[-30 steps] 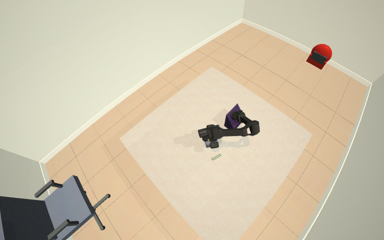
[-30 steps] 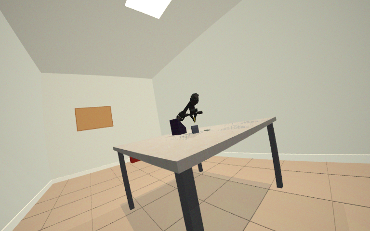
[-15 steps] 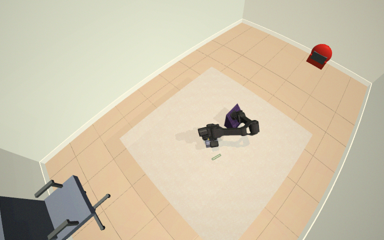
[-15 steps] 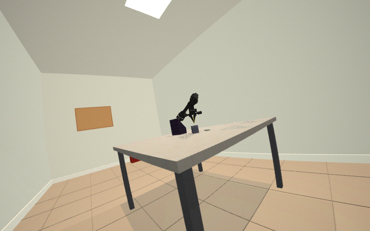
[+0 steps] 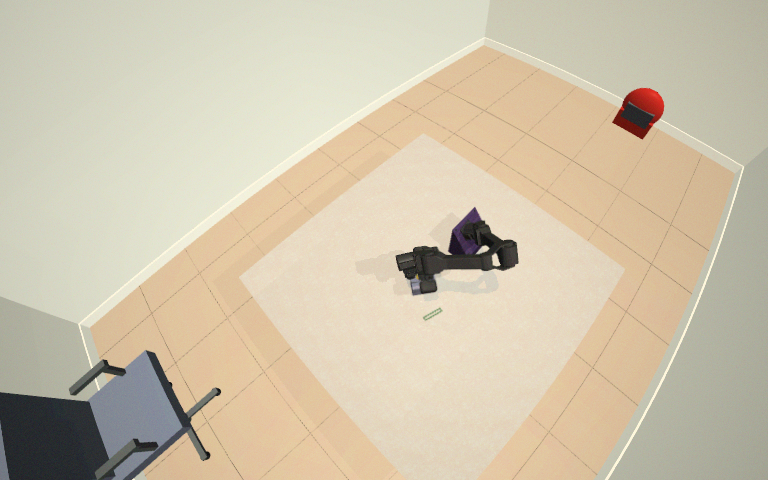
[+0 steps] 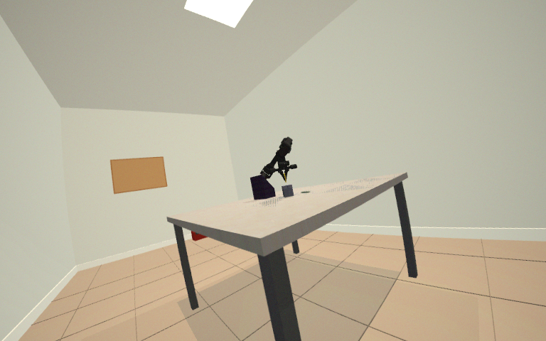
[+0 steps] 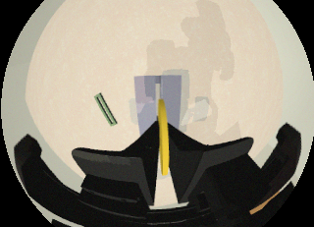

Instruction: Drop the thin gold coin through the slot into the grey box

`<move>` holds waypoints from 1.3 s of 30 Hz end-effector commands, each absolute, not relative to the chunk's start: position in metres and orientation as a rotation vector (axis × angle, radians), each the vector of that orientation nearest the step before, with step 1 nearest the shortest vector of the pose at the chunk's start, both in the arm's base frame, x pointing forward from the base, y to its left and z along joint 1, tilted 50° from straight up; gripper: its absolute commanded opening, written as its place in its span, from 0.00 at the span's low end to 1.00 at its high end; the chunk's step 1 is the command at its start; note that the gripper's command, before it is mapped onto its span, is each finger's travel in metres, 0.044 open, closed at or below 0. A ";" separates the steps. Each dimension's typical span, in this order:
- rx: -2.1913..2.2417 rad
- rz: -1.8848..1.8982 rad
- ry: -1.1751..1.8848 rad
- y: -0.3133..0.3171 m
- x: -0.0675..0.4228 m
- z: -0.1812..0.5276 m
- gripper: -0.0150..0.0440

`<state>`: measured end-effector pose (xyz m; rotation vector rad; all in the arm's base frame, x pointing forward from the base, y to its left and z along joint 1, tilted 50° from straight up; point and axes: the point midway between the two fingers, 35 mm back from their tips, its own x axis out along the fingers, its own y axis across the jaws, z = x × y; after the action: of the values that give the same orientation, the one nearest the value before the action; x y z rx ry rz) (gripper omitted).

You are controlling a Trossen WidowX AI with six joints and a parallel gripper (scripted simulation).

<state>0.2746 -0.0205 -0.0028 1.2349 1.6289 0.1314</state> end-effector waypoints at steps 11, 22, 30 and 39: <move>1.234 0.131 1.629 -0.018 0.276 -0.005 0.25; 1.236 0.130 1.629 -0.014 0.276 -0.009 0.25; 1.236 0.130 1.629 -0.010 0.276 -0.011 0.25; 1.236 0.131 1.629 -0.007 0.277 -0.014 0.25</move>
<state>0.2765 -0.0084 -0.0134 1.2300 1.6305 0.1299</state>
